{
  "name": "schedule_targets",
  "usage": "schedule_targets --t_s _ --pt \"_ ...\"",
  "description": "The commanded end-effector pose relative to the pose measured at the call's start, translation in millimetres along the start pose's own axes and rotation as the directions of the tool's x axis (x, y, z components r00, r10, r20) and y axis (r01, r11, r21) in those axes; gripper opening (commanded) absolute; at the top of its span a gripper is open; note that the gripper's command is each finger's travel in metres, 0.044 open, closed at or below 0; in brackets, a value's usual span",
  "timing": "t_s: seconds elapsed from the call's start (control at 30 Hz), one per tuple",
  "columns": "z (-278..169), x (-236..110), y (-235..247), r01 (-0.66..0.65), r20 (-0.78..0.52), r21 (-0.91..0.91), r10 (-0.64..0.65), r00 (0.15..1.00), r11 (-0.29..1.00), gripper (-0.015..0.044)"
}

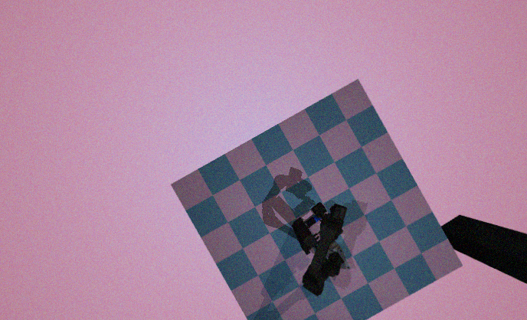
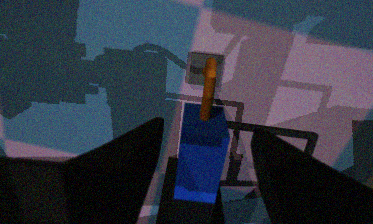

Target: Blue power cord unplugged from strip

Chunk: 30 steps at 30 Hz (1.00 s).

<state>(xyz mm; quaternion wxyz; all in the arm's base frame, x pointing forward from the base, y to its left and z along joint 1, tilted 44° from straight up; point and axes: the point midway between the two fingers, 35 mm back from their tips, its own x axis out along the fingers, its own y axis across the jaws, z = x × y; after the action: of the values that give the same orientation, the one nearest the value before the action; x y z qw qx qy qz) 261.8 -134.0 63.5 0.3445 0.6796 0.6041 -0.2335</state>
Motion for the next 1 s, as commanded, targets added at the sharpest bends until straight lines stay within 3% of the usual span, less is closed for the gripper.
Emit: schedule_targets --t_s 0.0,0.13,0.33,0.97 --pt "-1 1 -1 0.001 -0.003 0.005 -0.001 1.0 1.0 0.0341" --pt "10 -1 0 0.001 -0.002 0.005 -0.001 1.0 1.0 0.044" --pt "57 -11 -1 0.0 0.0 0.004 0.0 1.0 1.0 0.044" --pt "59 -11 -1 0.0 0.0 0.004 0.0 1.0 1.0 0.044"
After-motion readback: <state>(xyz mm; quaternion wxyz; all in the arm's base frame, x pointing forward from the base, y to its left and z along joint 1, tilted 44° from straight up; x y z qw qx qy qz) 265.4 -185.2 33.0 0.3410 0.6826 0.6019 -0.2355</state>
